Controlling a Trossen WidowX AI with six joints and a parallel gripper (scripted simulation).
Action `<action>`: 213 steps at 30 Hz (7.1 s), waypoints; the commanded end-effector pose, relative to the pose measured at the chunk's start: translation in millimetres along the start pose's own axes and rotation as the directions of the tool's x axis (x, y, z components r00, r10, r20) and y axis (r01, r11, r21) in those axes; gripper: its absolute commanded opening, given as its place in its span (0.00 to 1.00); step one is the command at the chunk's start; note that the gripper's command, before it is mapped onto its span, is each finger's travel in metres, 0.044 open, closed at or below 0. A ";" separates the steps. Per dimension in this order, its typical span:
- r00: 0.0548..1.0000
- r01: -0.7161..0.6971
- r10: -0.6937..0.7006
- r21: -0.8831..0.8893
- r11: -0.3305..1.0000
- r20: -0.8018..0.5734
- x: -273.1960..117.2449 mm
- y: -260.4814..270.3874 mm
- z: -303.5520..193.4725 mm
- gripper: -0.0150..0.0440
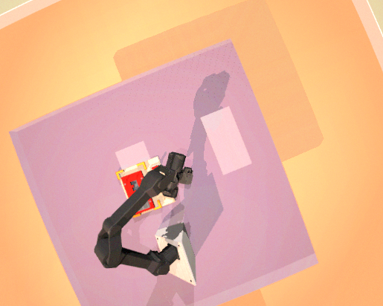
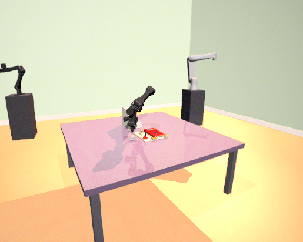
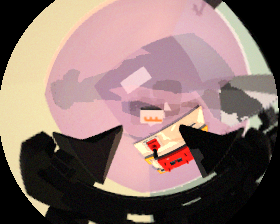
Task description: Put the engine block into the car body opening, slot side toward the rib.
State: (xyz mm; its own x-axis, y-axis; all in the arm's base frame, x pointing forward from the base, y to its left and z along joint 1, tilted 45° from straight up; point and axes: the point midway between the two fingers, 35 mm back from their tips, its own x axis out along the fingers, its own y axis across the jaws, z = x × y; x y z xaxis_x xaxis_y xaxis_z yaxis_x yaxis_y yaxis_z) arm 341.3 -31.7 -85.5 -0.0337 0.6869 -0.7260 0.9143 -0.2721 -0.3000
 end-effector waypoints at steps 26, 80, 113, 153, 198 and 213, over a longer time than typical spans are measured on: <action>1.000 0.018 -0.018 0.008 1.000 -0.005 53.4 -5.0 0.6 1.00; 1.000 0.013 -0.014 0.010 1.000 0.002 -3.1 2.4 1.3 0.25; 1.000 0.016 -0.016 0.009 1.000 0.023 -42.9 2.1 8.8 0.25; 0.686 0.021 -0.021 0.009 1.000 0.727 -25.4 0.7 -17.6 0.25; 0.653 0.022 -0.020 0.008 1.000 0.757 43.8 -1.9 -19.8 0.25; 0.653 0.023 -0.021 0.008 1.000 0.757 65.0 -2.6 -20.1 0.25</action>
State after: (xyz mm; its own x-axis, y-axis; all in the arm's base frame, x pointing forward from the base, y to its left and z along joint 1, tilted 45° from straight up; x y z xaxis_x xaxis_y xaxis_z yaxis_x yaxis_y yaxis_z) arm 346.2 22.8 -114.6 -0.3427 -0.0565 -0.9377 0.9116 -0.2612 -0.3174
